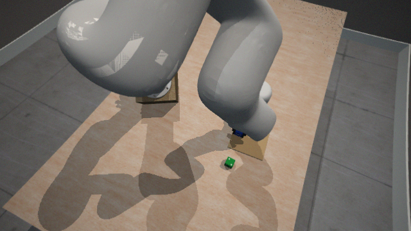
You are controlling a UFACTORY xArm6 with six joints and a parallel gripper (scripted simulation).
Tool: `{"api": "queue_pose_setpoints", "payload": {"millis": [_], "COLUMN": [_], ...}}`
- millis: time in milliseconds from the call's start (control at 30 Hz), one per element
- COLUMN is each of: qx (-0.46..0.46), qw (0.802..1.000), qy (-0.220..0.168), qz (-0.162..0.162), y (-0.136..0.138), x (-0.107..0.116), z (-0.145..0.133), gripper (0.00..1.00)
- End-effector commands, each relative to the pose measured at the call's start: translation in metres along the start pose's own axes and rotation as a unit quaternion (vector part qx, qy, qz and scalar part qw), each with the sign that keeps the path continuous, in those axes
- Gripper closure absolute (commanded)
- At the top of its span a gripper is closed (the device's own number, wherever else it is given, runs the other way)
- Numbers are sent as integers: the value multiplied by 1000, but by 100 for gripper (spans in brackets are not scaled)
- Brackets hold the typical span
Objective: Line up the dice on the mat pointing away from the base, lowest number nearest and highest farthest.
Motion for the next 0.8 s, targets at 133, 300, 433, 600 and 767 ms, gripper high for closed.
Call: {"api": "queue_pose_setpoints", "payload": {"millis": [133, 300, 433, 600, 767], "qx": [0, 0, 0, 0, 0], "qw": [1000, 1000, 1000, 1000, 1000], "qy": [0, 0, 0, 0, 0], "qz": [-1, -1, -1, -1, -1], "y": [1, 1, 1, 1, 1], "x": [1, 1, 1, 1, 1], "z": [0, 0, 0, 0, 0], "gripper": [73, 73, 73, 65, 57]}}
Point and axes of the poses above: the point where the finger pads meet when closed, its own x axis back along the fingers, its own y axis across the jaws, z = x × y, the point moved 2 cm from there along x, back along the fingers, and after that the axes turned 11 degrees about x, right-handed, at the moved point
